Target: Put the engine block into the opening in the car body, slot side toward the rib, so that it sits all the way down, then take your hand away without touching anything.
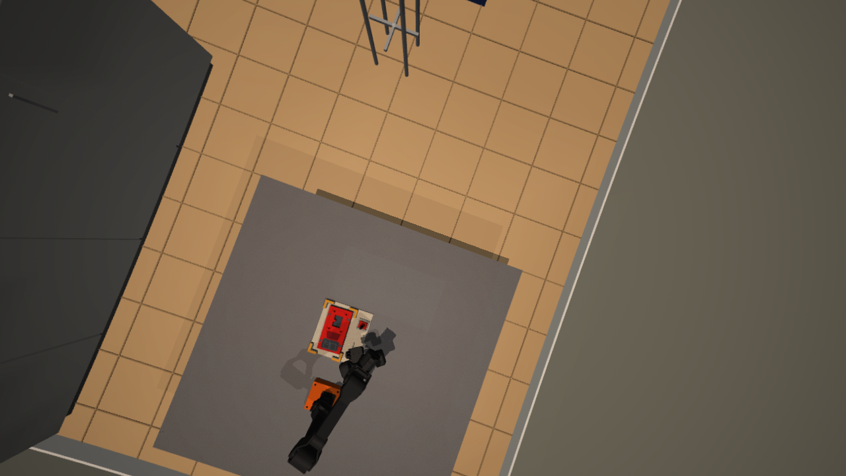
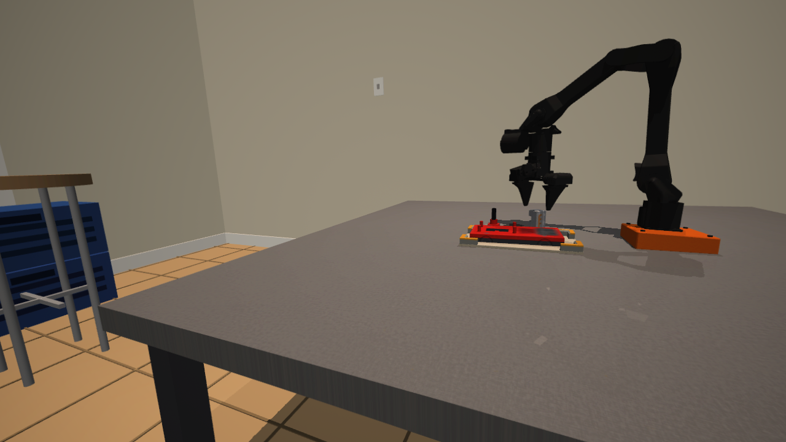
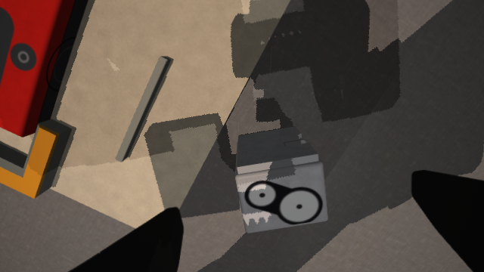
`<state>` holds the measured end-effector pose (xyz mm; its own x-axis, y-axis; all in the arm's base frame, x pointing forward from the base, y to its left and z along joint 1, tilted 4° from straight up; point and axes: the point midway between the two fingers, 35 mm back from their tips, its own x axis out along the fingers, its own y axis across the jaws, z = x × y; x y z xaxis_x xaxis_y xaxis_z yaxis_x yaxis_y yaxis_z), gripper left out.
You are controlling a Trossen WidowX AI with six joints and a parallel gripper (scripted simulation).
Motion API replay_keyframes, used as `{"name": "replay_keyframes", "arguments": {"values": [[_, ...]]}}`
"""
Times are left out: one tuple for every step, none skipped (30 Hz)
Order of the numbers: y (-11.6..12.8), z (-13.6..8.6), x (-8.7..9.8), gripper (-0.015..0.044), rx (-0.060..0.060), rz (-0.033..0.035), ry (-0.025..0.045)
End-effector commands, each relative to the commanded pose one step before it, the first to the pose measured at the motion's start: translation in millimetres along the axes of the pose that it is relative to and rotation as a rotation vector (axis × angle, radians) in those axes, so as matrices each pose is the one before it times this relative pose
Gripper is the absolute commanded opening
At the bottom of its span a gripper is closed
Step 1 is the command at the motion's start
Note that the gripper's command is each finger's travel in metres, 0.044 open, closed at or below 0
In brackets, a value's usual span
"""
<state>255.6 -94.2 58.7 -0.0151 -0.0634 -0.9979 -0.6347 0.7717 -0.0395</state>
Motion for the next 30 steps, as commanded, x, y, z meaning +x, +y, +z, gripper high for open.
{"name": "replay_keyframes", "arguments": {"values": [[1.73,0.14,8.75,0.0440,-0.0071,0.01049,-0.00051],[-0.02,0.02,1.62,0.0440,0.0000,0.00000,0.00001],[-0.01,0.02,1.61,0.0440,0.0000,0.00000,0.00001],[0.00,0.01,1.61,0.0440,0.0000,0.00000,0.00001],[0.01,0.00,1.61,0.0440,0.0000,0.00000,0.00001],[0.02,0.00,1.61,0.0440,0.0000,0.00000,0.00001],[0.03,-0.01,1.60,0.0440,0.0000,0.00000,0.00001],[0.04,-0.01,1.60,0.0440,0.0000,0.00001,0.00001],[0.05,-0.02,1.60,0.0440,0.0000,0.00001,0.00001],[0.06,-0.02,1.60,0.0440,0.0000,0.00001,0.00001],[0.07,-0.03,1.59,0.0440,0.0000,0.00001,0.00001],[0.07,-0.04,1.59,0.0440,0.0000,0.00001,0.00001],[0.08,-0.04,1.59,0.0440,0.0000,0.00001,0.00001],[0.09,-0.05,1.59,0.0440,0.0000,0.00001,0.00001],[0.10,-0.05,1.58,0.0440,0.0000,0.00001,0.00002],[0.11,-0.06,1.58,0.0440,0.0000,0.00001,0.00002],[0.12,-0.06,1.57,0.0440,0.0000,0.00001,0.00002],[0.13,-0.07,1.57,0.0440,0.0000,0.00001,0.00002],[0.14,-0.08,1.57,0.0440,0.0000,0.00001,0.00002],[0.15,-0.08,1.57,0.0440,0.0000,0.00001,0.00002],[0.16,-0.09,1.57,0.0440,0.0000,0.00002,0.00002],[0.16,-0.09,1.56,0.0440,0.0000,0.00002,0.00002],[0.13,-0.08,1.22,0.0440,0.0000,0.00001,0.00001],[0.08,-0.05,0.73,0.0440,0.0000,0.00001,0.00001],[0.03,-0.02,0.24,0.0440,0.0000,0.00000,0.00000],[0.00,0.00,0.00,0.0414,0.0000,0.00000,0.00000],[0.00,0.00,0.00,0.0387,0.0000,0.00000,0.00000],[0.00,0.00,0.00,0.0361,0.0000,0.00000,0.00000],[0.00,0.00,0.00,0.0335,0.0000,0.00000,0.00000],[0.00,0.00,0.00,0.0309,0.0000,0.00000,0.00000]]}}
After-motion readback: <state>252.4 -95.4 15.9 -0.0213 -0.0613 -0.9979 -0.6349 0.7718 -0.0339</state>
